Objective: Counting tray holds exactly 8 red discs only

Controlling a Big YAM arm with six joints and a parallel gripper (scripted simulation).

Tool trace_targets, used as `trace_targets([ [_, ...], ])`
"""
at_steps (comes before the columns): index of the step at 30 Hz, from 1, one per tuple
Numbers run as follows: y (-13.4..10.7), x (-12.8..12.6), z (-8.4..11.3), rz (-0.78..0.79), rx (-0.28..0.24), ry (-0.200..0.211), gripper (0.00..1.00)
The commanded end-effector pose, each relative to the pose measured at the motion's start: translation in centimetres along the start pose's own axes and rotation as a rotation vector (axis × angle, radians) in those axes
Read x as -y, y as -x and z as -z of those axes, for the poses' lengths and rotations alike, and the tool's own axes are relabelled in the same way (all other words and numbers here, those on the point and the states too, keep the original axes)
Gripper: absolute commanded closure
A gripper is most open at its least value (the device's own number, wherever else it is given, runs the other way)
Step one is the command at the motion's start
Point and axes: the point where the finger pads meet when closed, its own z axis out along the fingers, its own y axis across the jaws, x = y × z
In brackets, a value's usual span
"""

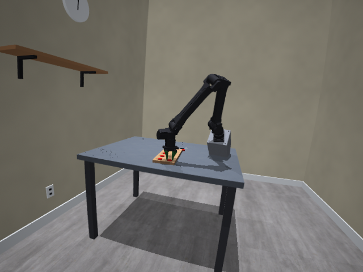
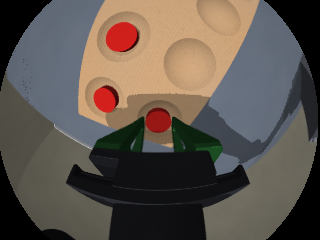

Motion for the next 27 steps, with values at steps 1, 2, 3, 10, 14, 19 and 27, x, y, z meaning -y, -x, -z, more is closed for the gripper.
trace_targets([
  [1, 0.4, 0.1, -0.3, -0.007, 0.006, -0.008, 0.63],
  [2, 0.6, 0.2, -0.2, -0.011, 0.009, -0.013, 0.63],
  [3, 0.5, -0.5, 0.9, -0.002, 0.009, 0.011, 0.63],
  [10, -0.3, -2.0, 6.0, 0.019, 0.003, 0.045, 0.63],
  [14, -0.4, -2.1, 10.5, 0.023, 0.006, 0.048, 0.63],
  [19, 0.0, 0.3, 9.5, 0.004, -0.001, -0.022, 0.54],
  [27, -0.1, -0.7, 10.0, 0.014, 0.004, 0.002, 0.54],
])
